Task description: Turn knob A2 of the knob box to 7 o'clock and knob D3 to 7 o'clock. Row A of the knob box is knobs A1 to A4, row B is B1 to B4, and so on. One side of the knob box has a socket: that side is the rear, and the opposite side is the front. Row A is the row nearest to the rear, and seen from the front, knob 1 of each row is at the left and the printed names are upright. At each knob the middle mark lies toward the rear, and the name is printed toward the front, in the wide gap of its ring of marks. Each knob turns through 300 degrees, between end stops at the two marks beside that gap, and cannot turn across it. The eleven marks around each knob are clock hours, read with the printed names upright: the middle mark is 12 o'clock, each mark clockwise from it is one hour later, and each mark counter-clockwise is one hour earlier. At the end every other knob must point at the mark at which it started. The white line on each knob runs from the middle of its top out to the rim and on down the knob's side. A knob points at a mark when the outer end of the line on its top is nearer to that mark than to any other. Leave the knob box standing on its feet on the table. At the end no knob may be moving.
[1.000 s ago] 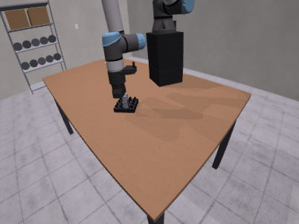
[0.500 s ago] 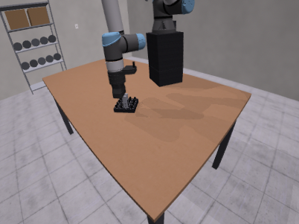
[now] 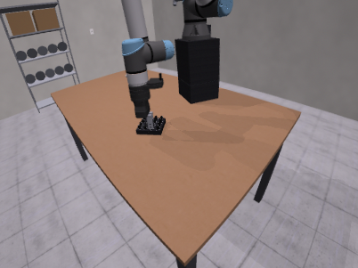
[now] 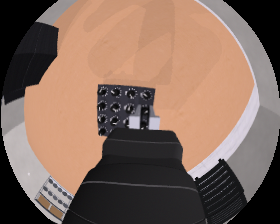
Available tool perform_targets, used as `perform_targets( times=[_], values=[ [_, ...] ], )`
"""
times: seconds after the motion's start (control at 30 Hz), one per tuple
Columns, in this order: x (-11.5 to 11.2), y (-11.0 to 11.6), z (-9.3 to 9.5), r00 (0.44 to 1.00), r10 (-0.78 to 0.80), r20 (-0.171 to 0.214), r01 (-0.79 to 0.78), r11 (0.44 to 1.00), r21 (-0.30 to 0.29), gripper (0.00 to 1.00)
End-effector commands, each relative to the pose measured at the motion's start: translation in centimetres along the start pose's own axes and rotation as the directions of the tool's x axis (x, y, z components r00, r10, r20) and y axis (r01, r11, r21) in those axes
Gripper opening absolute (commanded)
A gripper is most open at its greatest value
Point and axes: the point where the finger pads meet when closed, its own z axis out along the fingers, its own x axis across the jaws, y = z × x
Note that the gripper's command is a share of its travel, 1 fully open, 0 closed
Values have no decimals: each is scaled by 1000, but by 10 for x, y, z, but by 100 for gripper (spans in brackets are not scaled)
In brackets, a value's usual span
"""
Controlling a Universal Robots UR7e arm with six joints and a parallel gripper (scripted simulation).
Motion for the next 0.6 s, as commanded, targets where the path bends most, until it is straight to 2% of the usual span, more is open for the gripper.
perform_targets(
  times=[0.0,0.3,0.57],
  values=[
    [0,0,0,998,-68,-1,68,998,-1,30],
    [0,0,0,984,-176,-1,176,984,-1,30],
    [0,0,0,947,-323,-1,323,947,-1,30]
  ],
)
